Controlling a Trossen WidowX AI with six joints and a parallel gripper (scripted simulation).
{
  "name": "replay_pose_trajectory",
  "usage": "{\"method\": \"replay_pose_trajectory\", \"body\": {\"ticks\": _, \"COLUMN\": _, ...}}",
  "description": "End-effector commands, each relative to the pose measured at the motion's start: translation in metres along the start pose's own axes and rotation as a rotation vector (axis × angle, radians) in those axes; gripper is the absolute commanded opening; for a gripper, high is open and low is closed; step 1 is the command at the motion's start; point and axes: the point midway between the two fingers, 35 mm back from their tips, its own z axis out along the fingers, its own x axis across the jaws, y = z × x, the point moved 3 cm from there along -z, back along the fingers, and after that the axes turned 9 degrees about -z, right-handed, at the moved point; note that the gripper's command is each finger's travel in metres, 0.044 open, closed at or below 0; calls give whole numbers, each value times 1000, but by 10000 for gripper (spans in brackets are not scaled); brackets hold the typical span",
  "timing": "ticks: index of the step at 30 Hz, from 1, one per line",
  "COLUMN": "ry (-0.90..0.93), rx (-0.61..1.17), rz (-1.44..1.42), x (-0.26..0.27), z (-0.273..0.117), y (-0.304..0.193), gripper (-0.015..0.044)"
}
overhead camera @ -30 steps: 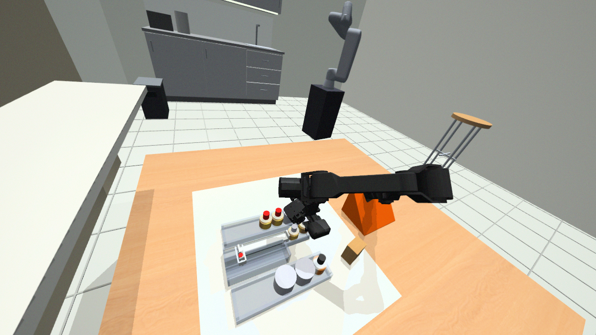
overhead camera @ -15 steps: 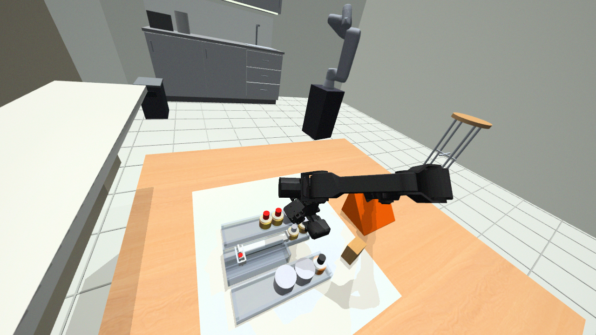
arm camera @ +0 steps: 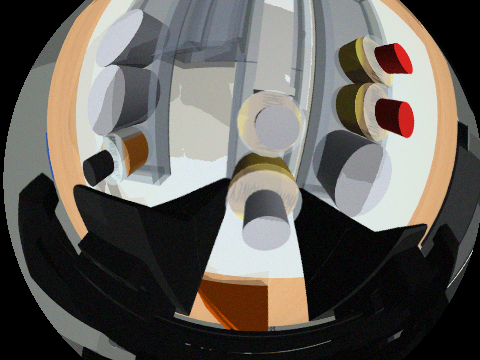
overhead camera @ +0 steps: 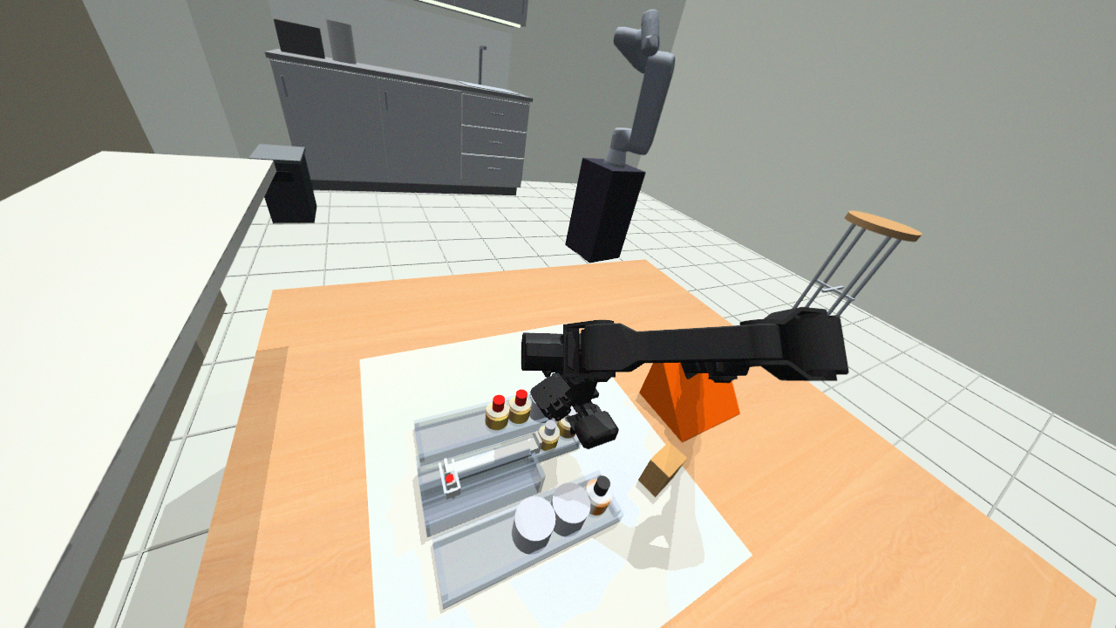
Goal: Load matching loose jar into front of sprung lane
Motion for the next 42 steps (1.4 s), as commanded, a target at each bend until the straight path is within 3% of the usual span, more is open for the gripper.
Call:
{"method": "replay_pose_trajectory", "body": {"ticks": 1, "ry": -2, "rx": -25, "rz": -13, "x": -1, "z": -3, "y": 7, "gripper": 0}}
{"method": "replay_pose_trajectory", "body": {"ticks": 42, "ry": -2, "rx": -25, "rz": -13, "x": -1, "z": -1, "y": 11, "gripper": 0}}
